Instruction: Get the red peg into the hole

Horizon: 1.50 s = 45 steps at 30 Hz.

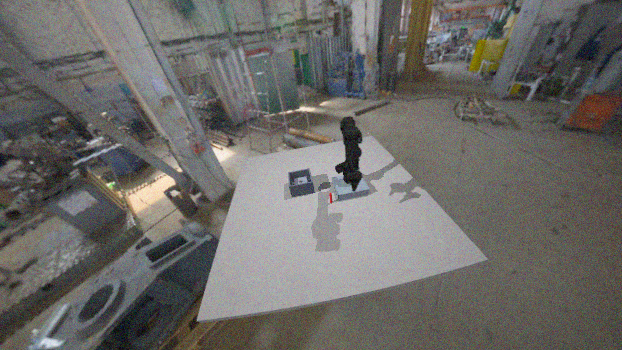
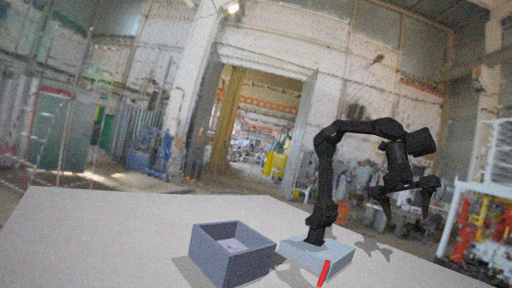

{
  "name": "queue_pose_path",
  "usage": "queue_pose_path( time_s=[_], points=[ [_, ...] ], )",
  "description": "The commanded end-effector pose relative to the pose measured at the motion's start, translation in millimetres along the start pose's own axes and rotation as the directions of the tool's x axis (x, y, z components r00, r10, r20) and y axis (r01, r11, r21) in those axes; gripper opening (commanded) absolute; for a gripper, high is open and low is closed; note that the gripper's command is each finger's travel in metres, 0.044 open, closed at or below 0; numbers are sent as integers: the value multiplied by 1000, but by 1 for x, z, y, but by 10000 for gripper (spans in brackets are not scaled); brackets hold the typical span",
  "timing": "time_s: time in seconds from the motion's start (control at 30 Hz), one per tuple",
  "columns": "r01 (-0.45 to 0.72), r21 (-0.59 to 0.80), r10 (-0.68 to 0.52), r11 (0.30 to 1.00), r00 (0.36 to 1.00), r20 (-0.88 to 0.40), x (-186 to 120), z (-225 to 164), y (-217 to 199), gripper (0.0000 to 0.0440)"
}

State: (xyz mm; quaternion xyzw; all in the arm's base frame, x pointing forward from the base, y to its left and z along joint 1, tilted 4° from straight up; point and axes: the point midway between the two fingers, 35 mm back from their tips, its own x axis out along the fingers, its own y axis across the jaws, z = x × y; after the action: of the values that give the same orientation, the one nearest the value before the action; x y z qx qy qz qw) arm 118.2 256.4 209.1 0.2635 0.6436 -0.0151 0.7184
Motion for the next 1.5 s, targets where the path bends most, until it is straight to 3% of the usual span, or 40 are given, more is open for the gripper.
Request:
queue_pose_path(
  time_s=[0.0,0.37,0.77,1.33,1.47],
  points=[
    [86,26,-86,996,996,21,12,26,-25,440],
    [267,177,-279,947,959,49,34,78,-88,440],
    [382,349,-421,856,906,39,61,105,-142,440],
    [356,502,-446,788,893,66,129,115,-186,437],
    [341,531,-441,776,895,70,140,114,-192,398]
  ],
)
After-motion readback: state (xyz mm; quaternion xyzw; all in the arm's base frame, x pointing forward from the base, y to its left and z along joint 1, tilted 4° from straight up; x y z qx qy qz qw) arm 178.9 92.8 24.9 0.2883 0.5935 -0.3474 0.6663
